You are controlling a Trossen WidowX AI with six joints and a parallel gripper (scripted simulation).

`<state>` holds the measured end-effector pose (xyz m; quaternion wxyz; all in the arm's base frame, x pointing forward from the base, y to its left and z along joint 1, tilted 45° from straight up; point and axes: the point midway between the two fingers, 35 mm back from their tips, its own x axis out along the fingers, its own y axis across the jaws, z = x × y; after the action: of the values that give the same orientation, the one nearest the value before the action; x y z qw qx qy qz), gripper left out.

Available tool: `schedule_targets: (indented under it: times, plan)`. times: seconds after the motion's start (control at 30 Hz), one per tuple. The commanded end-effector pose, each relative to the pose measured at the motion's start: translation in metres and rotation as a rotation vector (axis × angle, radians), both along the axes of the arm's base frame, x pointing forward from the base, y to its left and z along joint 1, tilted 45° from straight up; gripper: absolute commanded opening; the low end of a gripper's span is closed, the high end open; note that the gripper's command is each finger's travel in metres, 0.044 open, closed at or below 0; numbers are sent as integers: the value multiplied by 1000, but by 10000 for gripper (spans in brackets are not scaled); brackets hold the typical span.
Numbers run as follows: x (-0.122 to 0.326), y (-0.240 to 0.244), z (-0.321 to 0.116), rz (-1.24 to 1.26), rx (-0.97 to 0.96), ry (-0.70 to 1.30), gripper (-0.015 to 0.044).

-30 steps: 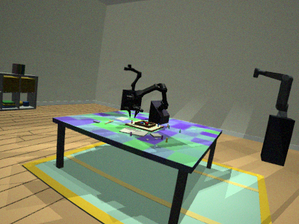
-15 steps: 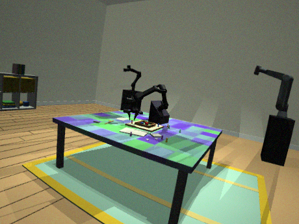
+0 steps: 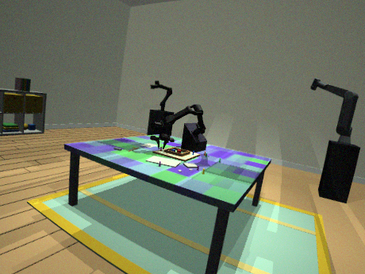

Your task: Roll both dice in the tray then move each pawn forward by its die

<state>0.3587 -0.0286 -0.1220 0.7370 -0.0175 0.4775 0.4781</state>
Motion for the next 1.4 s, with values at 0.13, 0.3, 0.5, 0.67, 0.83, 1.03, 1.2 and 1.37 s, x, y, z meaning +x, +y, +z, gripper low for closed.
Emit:
schedule_targets:
  times: [0.13,0.3,0.5,0.67,0.83,1.03,1.2,1.37]
  plan:
    - [-3,3,-3,-3,10,10,23]
    - [-3,3,-3,-3,10,10,0]
    - [-2,-19,15,-3,0,8,0]
    - [-4,-48,44,-1,-10,5,0]
    - [-10,-75,72,-3,-2,10,0]
    - [-14,-87,87,-4,3,12,0]
    - [-7,-73,91,-5,-3,13,0]
    - [7,-43,100,-8,-10,14,0]
